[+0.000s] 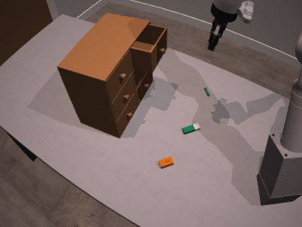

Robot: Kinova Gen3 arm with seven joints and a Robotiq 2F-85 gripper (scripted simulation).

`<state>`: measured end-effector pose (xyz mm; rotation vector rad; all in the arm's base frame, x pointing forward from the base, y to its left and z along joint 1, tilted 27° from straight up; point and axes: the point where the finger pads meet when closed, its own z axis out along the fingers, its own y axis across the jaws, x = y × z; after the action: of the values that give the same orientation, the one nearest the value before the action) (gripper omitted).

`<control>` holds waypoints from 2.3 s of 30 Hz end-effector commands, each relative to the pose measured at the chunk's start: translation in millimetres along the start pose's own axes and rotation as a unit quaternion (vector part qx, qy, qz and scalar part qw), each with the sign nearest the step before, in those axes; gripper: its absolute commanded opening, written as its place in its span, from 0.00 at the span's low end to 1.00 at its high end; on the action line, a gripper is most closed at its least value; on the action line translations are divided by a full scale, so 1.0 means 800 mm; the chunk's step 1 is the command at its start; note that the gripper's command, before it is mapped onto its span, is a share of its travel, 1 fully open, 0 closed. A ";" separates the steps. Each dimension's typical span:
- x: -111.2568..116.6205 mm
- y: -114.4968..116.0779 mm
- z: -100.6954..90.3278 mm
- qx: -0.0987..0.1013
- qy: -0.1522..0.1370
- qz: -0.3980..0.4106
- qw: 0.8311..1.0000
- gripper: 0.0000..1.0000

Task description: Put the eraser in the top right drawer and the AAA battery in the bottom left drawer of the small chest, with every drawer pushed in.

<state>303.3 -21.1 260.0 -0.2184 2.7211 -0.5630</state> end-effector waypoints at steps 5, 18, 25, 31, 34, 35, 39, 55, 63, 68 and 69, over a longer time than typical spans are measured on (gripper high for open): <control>0.005 0.002 -0.021 -0.001 0.021 0.001 1.000 0.33; 0.015 0.000 -0.042 0.001 0.051 0.001 0.999 0.33; 0.020 -0.001 -0.050 0.002 0.063 0.001 0.998 0.33; 0.021 -0.001 -0.053 0.002 0.068 0.000 0.998 0.33; 0.023 -0.002 -0.053 0.003 0.069 0.000 0.998 0.33; 0.023 -0.002 -0.053 0.003 0.070 0.000 0.998 0.33; 0.023 -0.002 -0.054 0.003 0.070 0.000 0.998 0.33; 0.023 -0.002 -0.054 0.003 0.071 0.000 0.997 0.33; 0.023 -0.002 -0.054 0.003 0.071 0.000 0.997 0.33; 0.023 -0.002 -0.054 0.003 0.071 0.000 0.997 0.33; 0.023 -0.002 -0.054 0.003 0.071 0.000 0.997 0.33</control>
<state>270.9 -13.7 289.7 -0.1740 2.8557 -0.6117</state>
